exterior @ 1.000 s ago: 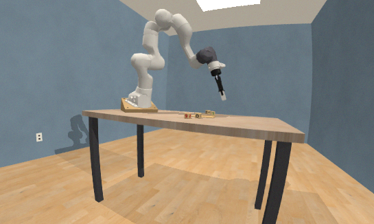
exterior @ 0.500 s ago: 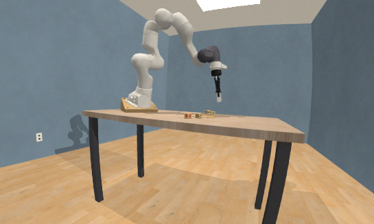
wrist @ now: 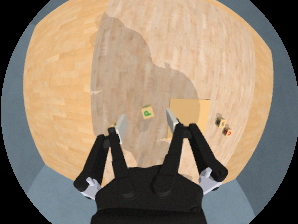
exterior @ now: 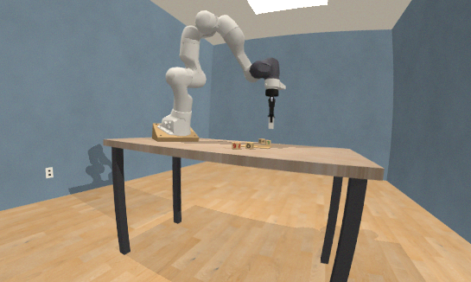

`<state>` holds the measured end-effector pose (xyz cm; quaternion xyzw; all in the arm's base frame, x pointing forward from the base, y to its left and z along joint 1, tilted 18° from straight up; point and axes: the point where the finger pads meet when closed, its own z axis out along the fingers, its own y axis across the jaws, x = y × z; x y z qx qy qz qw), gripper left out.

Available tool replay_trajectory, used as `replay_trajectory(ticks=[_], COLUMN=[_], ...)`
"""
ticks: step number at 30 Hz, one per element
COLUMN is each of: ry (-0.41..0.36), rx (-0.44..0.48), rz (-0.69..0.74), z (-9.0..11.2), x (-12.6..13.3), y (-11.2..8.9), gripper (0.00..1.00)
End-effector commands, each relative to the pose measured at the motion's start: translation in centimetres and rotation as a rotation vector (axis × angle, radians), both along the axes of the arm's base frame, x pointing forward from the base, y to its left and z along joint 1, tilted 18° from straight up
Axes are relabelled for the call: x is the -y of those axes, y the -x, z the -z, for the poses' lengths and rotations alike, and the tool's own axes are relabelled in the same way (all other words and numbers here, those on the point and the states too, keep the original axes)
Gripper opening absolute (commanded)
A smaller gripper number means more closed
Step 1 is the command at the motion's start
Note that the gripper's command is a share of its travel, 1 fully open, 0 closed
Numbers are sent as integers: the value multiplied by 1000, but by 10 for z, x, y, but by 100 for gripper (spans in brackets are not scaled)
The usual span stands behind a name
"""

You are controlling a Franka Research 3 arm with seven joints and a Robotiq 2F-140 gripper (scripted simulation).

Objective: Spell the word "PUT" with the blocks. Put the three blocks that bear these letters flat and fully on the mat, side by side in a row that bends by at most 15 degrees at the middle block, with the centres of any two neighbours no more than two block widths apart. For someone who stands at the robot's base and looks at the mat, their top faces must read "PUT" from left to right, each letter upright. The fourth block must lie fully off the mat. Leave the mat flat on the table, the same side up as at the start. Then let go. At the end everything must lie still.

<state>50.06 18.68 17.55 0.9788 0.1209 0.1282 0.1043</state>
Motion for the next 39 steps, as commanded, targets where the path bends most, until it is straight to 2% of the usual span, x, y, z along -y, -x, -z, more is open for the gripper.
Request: replay_trajectory(ticks=[1,8,13,39], ry=[18,17,-26,-117], rx=[-25,-24,6,72], rz=[-51,-45,123,473], z=[1,1,-3,-10], x=[1,1,3,7], y=[3,3,4,7], gripper=[100,100,100,100])
